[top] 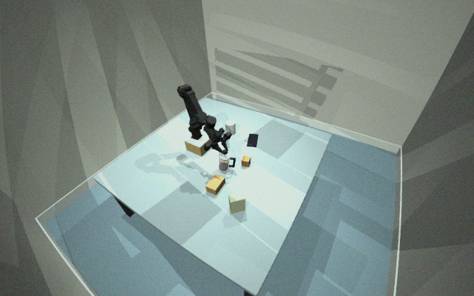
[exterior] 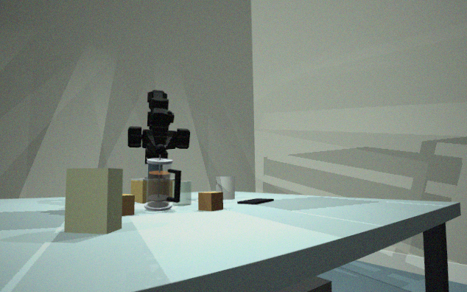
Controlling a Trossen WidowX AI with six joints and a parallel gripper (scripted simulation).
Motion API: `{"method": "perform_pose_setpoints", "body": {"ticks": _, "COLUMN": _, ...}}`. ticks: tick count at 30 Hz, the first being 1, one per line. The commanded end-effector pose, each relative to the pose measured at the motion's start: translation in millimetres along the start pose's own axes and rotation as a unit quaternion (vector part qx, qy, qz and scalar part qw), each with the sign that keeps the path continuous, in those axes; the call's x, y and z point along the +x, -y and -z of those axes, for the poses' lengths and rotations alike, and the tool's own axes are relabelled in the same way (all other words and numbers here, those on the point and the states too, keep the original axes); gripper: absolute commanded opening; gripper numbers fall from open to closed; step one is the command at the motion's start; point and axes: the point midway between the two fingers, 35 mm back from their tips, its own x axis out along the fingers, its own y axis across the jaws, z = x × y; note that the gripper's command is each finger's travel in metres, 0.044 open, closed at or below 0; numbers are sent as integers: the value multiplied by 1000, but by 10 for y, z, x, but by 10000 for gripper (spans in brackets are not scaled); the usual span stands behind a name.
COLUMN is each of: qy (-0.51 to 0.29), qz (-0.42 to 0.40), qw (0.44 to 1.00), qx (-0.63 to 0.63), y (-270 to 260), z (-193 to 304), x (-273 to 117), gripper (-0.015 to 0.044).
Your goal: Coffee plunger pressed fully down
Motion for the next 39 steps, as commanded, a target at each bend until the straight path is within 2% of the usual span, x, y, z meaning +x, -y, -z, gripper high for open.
{"method": "perform_pose_setpoints", "body": {"ticks": 1, "qy": -14, "qz": 1, "qw": 1000, "qx": 3, "y": 0, "z": 63, "x": 28, "gripper": 120}}
{"method": "perform_pose_setpoints", "body": {"ticks": 24, "qy": -3, "qz": 0, "qw": 1000, "qx": 0, "y": -3, "z": -7, "x": 26, "gripper": 120}}
{"method": "perform_pose_setpoints", "body": {"ticks": 36, "qy": -3, "qz": 0, "qw": 1000, "qx": 0, "y": -3, "z": -7, "x": 26, "gripper": 435}}
{"method": "perform_pose_setpoints", "body": {"ticks": 39, "qy": -3, "qz": 0, "qw": 1000, "qx": 0, "y": -3, "z": -7, "x": 26, "gripper": 440}}
